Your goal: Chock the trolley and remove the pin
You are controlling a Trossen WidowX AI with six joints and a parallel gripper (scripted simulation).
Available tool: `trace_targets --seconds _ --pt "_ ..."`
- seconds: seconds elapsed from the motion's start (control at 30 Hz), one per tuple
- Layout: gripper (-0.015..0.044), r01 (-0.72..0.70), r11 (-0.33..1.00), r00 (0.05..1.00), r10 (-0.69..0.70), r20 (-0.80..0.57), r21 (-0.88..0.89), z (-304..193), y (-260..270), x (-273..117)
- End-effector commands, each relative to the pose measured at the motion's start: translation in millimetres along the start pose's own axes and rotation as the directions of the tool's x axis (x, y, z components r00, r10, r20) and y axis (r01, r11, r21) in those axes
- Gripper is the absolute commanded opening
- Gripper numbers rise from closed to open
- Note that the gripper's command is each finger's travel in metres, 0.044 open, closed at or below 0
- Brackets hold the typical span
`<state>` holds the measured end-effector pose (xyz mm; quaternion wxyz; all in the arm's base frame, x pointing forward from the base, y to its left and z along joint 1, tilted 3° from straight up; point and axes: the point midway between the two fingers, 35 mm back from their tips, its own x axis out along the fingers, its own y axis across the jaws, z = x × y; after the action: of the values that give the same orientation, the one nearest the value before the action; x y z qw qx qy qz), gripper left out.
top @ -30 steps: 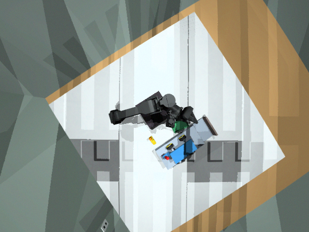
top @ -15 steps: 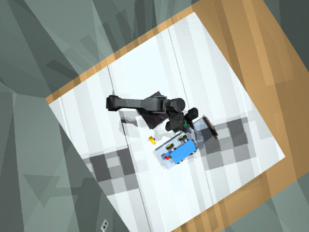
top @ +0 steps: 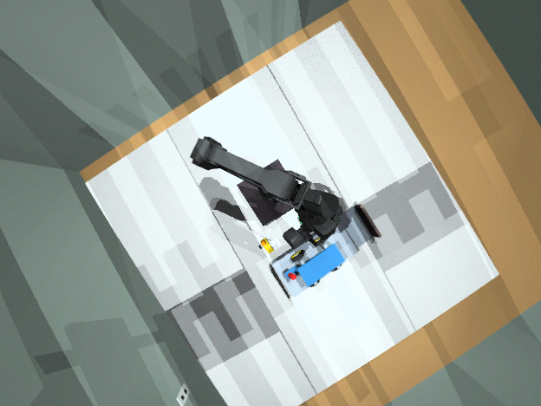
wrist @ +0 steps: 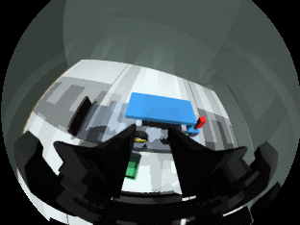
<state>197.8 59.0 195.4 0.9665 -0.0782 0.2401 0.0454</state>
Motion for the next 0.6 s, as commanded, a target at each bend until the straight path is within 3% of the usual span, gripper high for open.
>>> trace_targets --seconds 0.0,0.27,0.57 --pt "0.0190 0.033 0.983 0.995 -0.049 -0.085 -0.183 -2.9 -12.2 6.7" --pt "0.0190 -0.011 0.876 0.956 -0.132 -0.261 -0.483 -14.8 -38.3 18.3" --pt "0.0190 -0.213 0.702 0.872 -0.177 -0.456 -0.680 -31.5 -69.0 25.6"
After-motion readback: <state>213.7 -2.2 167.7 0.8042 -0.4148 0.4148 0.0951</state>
